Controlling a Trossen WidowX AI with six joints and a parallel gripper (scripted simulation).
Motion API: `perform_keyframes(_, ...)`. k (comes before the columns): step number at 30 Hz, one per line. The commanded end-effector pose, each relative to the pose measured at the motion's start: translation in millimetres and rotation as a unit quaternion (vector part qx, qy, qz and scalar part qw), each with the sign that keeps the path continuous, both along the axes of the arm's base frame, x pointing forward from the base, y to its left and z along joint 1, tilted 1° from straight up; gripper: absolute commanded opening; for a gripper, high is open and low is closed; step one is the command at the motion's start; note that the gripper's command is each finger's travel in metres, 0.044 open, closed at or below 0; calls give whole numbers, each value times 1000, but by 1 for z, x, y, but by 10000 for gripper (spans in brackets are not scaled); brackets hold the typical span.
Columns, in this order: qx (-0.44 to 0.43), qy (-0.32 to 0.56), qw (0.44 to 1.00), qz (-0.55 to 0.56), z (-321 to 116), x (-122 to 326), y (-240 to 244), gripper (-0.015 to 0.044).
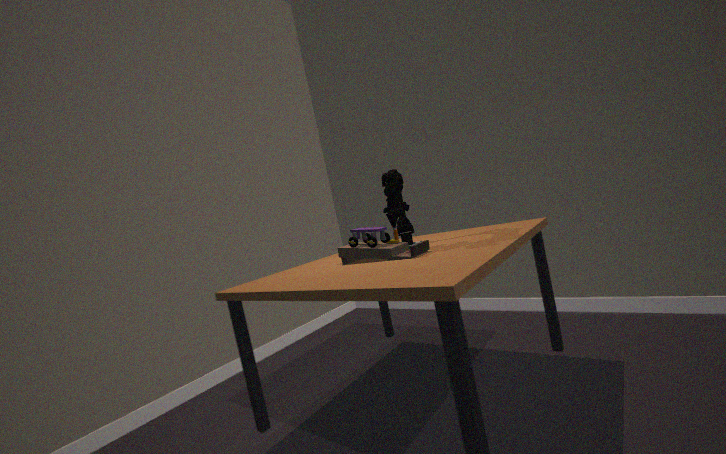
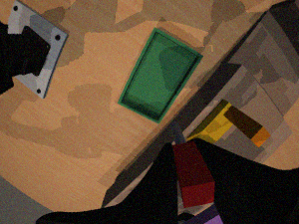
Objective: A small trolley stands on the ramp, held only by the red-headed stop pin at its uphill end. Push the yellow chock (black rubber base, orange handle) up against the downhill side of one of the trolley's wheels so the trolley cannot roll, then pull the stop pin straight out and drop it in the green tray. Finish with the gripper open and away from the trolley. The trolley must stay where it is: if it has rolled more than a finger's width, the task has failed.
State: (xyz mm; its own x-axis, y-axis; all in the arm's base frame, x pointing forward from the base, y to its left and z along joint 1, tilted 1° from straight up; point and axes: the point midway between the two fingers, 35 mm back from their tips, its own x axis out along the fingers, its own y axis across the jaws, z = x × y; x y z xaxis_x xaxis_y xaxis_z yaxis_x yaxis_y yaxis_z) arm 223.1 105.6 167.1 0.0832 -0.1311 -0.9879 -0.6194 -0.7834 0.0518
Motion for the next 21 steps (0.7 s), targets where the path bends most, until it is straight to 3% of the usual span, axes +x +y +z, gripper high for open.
perform_keyframes(1,9,3,999,52,3,-1,-1,0)
perform_keyframes(21,38,44,938,342,3,1,-4,0)
